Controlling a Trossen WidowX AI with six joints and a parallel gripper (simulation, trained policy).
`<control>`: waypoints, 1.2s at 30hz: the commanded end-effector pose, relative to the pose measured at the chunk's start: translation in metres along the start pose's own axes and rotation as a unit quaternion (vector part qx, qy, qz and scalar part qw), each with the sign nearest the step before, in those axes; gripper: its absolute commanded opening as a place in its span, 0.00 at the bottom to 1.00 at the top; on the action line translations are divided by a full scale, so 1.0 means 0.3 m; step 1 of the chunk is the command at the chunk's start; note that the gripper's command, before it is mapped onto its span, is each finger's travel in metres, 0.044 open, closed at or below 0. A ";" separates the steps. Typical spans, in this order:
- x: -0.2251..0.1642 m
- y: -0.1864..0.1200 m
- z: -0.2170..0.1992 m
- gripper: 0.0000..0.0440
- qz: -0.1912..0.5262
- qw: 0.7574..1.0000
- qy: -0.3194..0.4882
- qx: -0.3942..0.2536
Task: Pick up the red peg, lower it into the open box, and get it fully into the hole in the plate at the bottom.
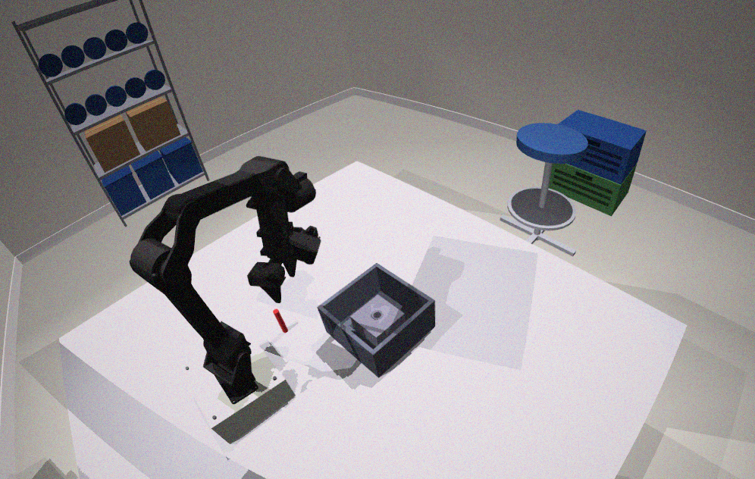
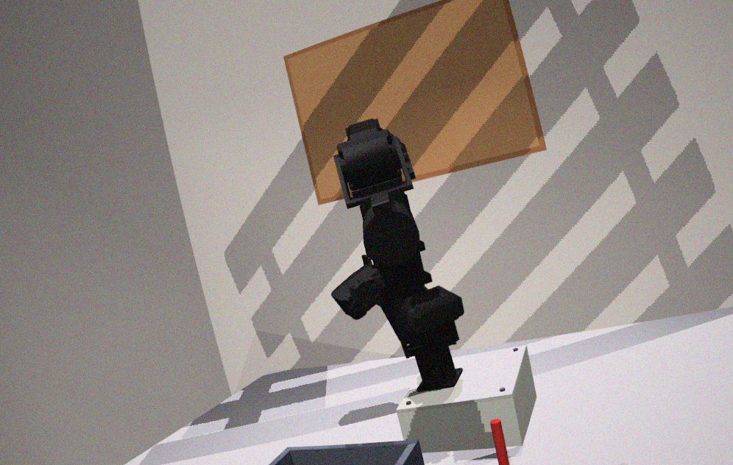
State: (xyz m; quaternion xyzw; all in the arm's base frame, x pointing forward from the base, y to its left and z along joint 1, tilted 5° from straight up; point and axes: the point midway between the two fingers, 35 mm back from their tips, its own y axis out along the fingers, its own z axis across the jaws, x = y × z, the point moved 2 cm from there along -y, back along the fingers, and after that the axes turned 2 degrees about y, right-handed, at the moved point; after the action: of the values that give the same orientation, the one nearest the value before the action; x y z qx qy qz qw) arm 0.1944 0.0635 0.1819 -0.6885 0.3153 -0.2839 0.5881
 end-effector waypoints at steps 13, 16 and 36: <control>-0.177 0.156 0.081 1.00 0.004 0.997 -0.027 -0.069; -0.192 0.187 0.099 1.00 0.000 0.997 -0.034 -0.069; -0.210 0.463 0.202 1.00 -0.024 0.998 -0.052 -0.031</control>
State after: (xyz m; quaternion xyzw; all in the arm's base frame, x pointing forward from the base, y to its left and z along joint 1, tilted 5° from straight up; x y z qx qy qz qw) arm 0.1868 0.1364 0.0475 -0.7261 0.2788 -0.2484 0.5773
